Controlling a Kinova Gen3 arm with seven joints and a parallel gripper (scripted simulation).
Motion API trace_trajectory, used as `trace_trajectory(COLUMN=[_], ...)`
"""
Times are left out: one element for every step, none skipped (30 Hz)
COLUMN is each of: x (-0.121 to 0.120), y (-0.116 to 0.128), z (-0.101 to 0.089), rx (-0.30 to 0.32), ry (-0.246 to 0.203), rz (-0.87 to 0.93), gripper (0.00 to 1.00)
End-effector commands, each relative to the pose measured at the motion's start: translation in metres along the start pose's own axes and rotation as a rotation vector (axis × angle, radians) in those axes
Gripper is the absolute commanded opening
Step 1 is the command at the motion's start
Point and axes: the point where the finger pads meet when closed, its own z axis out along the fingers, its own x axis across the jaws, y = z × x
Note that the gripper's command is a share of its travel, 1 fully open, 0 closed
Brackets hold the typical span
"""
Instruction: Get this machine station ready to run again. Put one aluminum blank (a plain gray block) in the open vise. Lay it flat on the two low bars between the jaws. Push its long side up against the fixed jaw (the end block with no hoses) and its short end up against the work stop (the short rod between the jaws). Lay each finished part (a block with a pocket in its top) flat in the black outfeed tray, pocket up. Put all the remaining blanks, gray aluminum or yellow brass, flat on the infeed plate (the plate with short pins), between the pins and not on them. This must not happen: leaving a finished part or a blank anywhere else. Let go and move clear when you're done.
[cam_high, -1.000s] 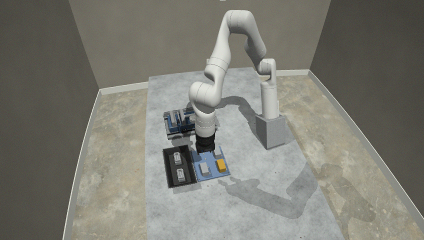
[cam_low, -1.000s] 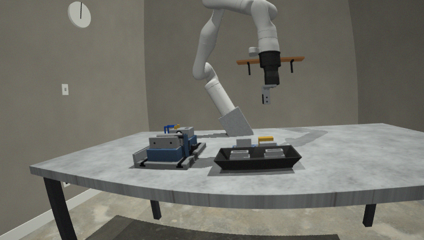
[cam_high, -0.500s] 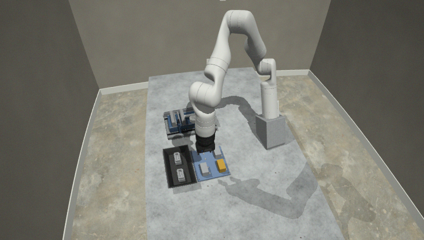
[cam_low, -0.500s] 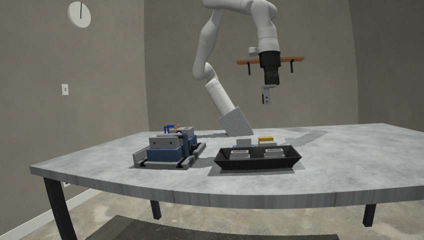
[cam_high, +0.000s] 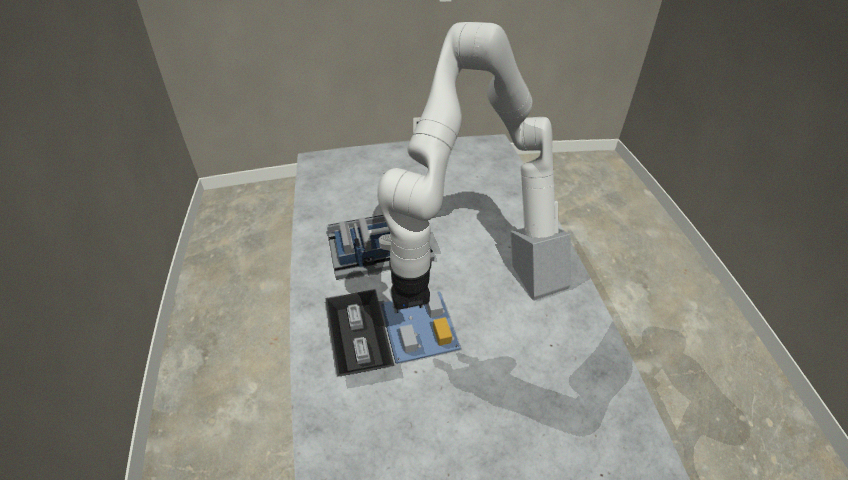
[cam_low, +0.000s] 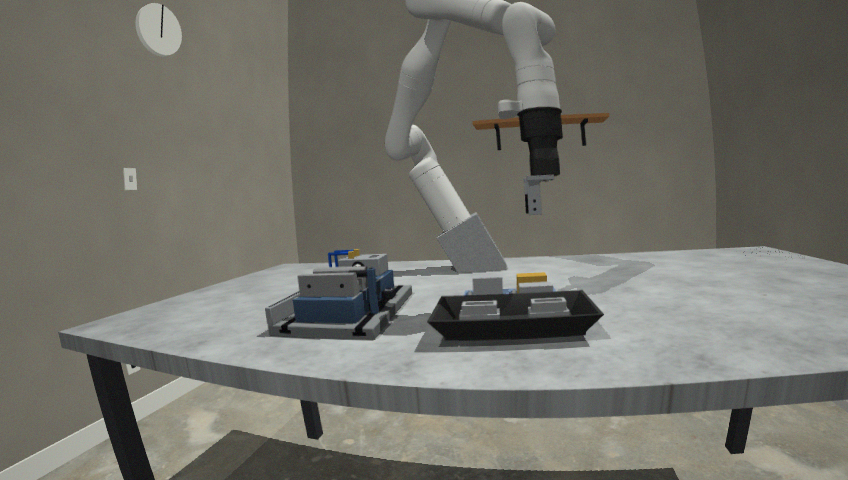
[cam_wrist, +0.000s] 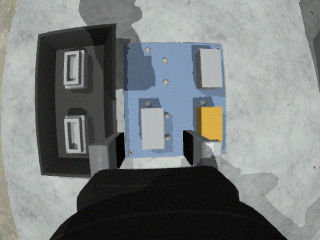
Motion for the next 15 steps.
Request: trace_trajectory(x=[0.000, 0.000, 0.000, 0.000, 0.000, 0.000, 0.000, 0.000, 0.000, 0.000, 0.000, 0.000, 0.000, 0.000, 0.000], y=[0.000, 0.000, 0.000, 0.000, 0.000, 0.000, 0.000, 0.000, 0.000, 0.000, 0.000, 0.000, 0.000, 0.000, 0.000], z=[0.004, 0.006, 0.009, 0.012, 0.015, 0.018, 0.021, 0.025, 0.028, 0.032, 0.036, 0.040, 0.044, 0.048, 0.052], rx=[0.001, 0.001, 0.001, 0.001, 0.001, 0.001, 0.001, 0.001, 0.001, 0.001, 0.001, 0.001, 0.001, 0.001, 0.001], ry=[0.001, 0.001, 0.001, 0.001, 0.001, 0.001, 0.001, 0.001, 0.001, 0.001, 0.001, 0.001, 0.001, 0.001, 0.001], rz=[0.000, 0.000, 0.000, 0.000, 0.000, 0.000, 0.000, 0.000, 0.000, 0.000, 0.000, 0.000, 0.000, 0.000, 0.000], gripper=[1.00, 1.00, 1.00, 1.00, 1.00, 1.00, 1.00, 1.00, 1.00, 1.00, 1.00, 1.00, 1.00, 1.00, 1.00])
